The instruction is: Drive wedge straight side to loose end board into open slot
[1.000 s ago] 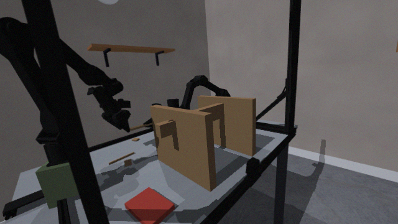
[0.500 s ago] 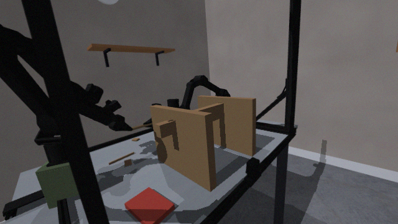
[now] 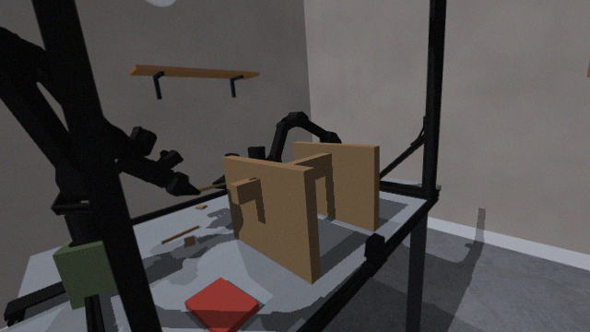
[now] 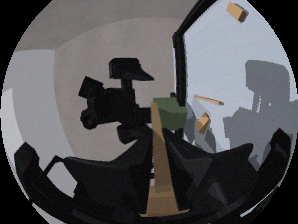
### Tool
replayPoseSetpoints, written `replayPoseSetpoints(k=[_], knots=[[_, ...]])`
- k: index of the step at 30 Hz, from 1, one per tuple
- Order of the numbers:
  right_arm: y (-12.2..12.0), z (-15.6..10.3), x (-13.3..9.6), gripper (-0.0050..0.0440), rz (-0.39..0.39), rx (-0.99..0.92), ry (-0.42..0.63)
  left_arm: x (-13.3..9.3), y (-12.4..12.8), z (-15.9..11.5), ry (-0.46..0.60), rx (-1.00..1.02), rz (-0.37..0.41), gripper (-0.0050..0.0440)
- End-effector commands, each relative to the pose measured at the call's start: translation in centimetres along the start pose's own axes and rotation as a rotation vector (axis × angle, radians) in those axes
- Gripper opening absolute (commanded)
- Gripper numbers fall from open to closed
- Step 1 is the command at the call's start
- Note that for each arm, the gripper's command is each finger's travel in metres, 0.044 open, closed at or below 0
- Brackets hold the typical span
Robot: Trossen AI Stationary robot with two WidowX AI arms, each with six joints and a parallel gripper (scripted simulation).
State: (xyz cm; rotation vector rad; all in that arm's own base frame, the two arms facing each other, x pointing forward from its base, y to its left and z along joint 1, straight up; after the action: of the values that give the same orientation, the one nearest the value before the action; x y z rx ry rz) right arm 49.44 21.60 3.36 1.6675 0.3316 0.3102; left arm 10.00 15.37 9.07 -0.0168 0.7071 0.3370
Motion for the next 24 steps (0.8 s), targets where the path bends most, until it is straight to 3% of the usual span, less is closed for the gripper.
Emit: replayPoseSetpoints(k=[1, 24], knots=[[0.1, -0.1, 0.0, 0.0, 0.003, 0.0, 0.001, 0.6, 0.0, 0.0, 0.007, -0.004, -0.002, 0.044], [0.1, -0.1, 0.0, 0.0, 0.003, 0.0, 0.001, 3.9, -0.1, -0.1, 0.005, -0.005, -0.001, 0.044]])
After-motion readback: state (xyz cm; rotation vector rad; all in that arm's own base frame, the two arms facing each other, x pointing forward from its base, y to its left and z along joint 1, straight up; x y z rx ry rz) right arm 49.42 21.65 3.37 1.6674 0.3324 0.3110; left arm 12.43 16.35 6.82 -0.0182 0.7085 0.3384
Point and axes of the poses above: on each arm, the point midway between the two fingers, 35 mm back from their tips, its own x axis out along the fingers, its own y axis across the jaws, z = x × y, the point moved 10 cm from there along -x, back along the fingers, and after that the axes turned 7 degrees about x, right-handed, at the moved point
